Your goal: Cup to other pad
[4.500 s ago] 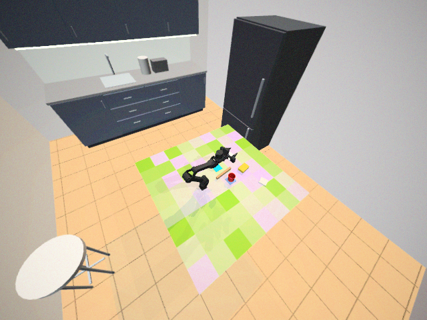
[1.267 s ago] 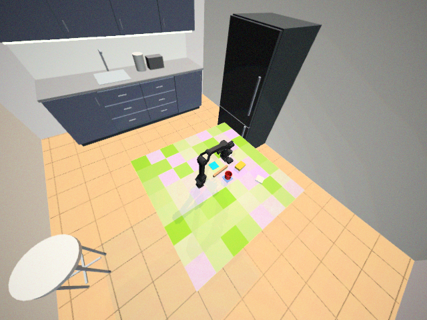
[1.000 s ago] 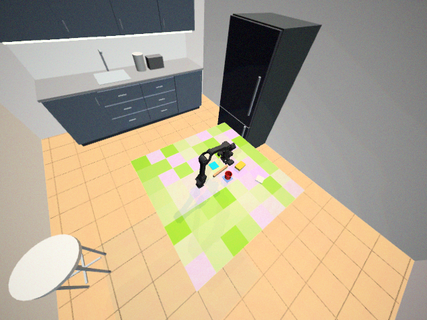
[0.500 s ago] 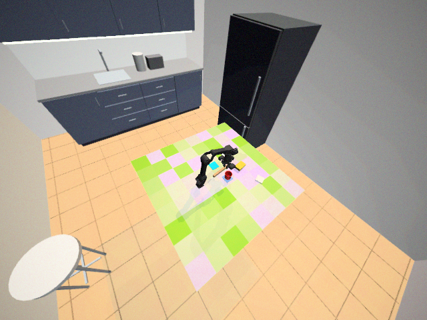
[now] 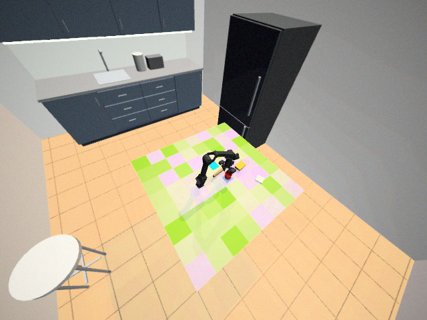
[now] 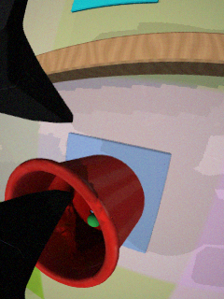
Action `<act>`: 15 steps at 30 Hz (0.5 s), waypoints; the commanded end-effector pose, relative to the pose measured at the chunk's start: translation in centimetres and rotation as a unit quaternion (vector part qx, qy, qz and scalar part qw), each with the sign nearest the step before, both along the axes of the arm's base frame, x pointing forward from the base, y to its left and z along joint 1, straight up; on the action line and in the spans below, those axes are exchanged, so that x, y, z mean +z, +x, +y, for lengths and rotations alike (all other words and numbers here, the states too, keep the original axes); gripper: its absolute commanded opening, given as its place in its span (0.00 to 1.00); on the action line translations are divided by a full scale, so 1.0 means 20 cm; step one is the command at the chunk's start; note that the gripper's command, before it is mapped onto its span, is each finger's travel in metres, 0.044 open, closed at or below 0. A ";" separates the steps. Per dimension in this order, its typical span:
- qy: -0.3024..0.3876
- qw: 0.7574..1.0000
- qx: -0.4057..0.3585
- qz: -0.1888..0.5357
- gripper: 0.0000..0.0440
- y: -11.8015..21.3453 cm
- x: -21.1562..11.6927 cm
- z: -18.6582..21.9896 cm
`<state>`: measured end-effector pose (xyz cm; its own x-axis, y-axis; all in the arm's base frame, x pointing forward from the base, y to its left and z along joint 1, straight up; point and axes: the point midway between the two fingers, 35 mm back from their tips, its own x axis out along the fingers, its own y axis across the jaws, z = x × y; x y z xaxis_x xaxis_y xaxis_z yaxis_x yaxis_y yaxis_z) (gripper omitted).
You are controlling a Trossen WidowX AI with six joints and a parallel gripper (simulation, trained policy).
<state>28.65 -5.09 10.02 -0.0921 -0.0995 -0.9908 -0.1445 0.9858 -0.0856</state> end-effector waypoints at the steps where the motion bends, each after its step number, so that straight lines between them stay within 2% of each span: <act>1: 0.003 1.000 0.013 0.009 0.40 -0.01 -0.06 -0.02; 7: 0.016 0.999 0.048 0.020 0.41 -0.02 -0.16 -0.03; 14: 0.025 0.994 0.100 0.032 0.02 -0.04 -0.22 -0.04; 15: 0.026 0.993 0.107 0.034 0.00 -0.05 -0.22 -0.04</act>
